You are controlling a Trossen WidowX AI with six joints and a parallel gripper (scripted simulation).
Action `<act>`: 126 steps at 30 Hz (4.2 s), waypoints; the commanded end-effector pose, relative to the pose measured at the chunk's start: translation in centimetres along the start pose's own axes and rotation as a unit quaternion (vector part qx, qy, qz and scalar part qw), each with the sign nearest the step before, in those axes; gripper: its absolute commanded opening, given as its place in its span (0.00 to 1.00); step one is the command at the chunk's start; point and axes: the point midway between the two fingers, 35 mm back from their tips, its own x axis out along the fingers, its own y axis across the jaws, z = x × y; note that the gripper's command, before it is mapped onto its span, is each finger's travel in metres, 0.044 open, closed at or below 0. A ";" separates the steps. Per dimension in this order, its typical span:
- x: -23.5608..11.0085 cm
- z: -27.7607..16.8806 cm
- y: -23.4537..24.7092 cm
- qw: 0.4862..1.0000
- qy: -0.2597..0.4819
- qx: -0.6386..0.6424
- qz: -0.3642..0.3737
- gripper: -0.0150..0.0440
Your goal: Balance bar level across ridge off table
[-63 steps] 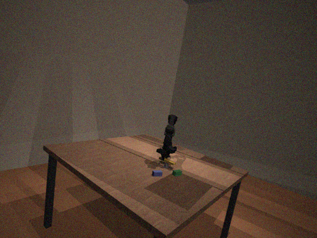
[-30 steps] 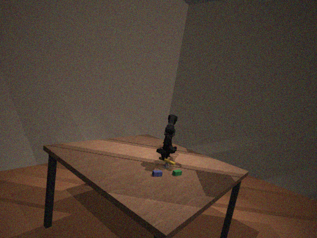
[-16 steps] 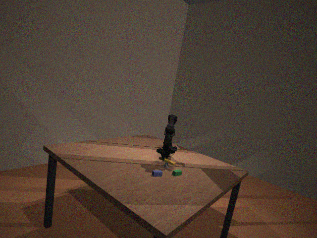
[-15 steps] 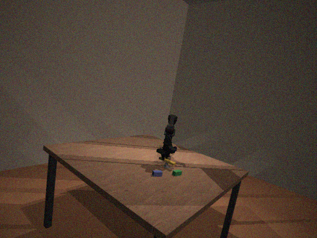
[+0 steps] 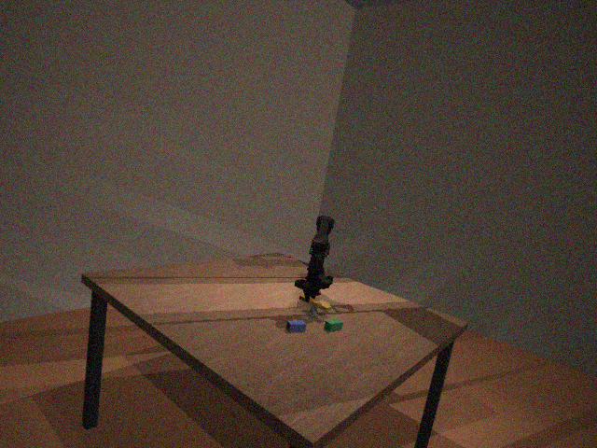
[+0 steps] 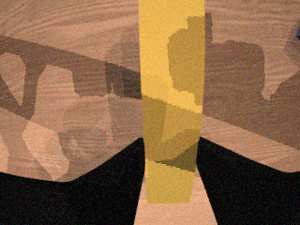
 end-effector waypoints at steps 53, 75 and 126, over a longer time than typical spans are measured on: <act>0.0 0.0 0.0 1.000 0.000 0.000 0.000 0.39; 0.0 0.0 0.0 1.000 0.000 0.000 0.000 0.54; -0.8 0.1 -0.1 1.000 0.000 0.000 0.000 1.00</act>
